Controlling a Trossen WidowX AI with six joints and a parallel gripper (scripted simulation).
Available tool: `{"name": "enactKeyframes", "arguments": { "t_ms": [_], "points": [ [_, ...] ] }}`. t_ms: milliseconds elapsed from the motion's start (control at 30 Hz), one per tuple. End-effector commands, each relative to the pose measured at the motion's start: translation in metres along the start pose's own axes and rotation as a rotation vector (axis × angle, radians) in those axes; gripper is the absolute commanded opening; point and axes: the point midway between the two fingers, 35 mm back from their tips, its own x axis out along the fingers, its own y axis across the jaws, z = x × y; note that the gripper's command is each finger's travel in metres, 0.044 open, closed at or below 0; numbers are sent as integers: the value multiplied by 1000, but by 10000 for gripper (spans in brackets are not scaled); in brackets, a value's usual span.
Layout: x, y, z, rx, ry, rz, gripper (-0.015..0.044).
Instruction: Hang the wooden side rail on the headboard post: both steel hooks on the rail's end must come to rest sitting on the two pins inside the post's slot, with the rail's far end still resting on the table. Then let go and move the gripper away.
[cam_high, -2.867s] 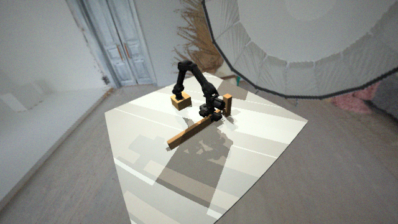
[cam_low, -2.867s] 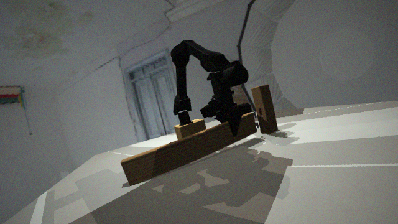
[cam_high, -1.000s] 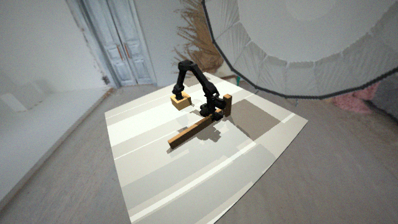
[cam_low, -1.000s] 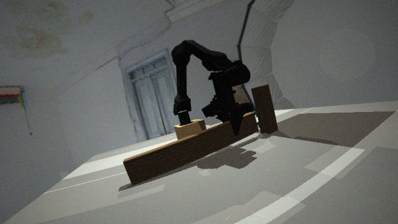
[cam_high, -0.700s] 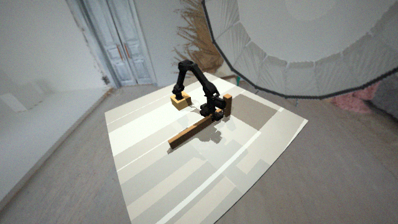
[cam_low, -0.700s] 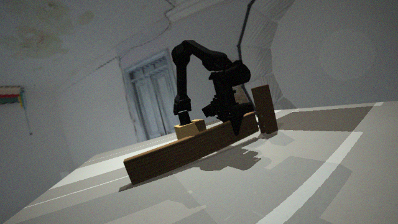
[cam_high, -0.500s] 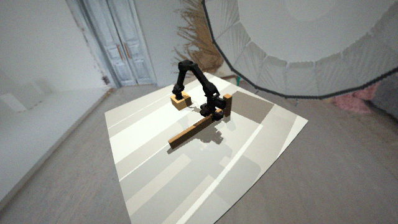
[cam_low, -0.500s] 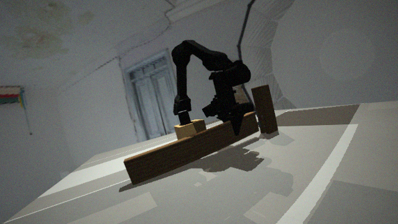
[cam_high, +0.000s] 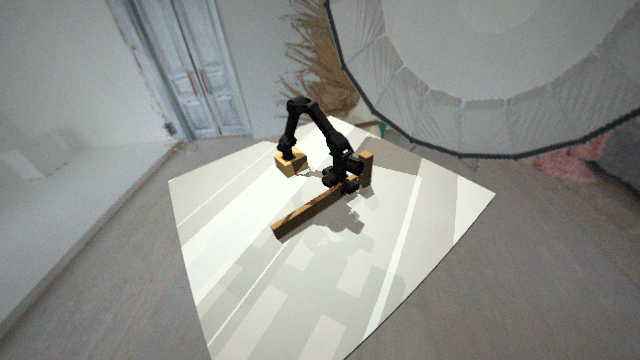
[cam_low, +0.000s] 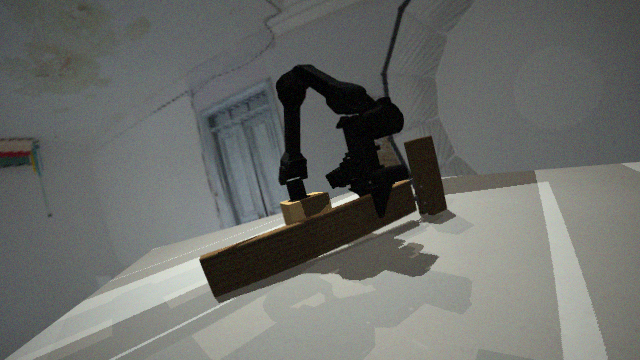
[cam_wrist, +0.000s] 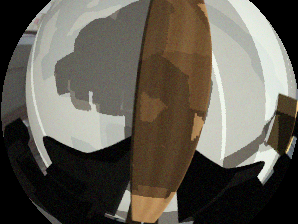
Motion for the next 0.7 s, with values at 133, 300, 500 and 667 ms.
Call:
{"name": "enactKeyframes", "arguments": {
  "t_ms": [133, 300, 500, 667],
  "points": [
    [-3, 2, -2, 5, 4, 6, 0],
    [-3, 3, -3, 5, 5, 6, 0],
    [-3, 3, -3, 5, 5, 6, 0],
    [-3, 3, -4, 5, 5, 6, 0]
  ]
}}
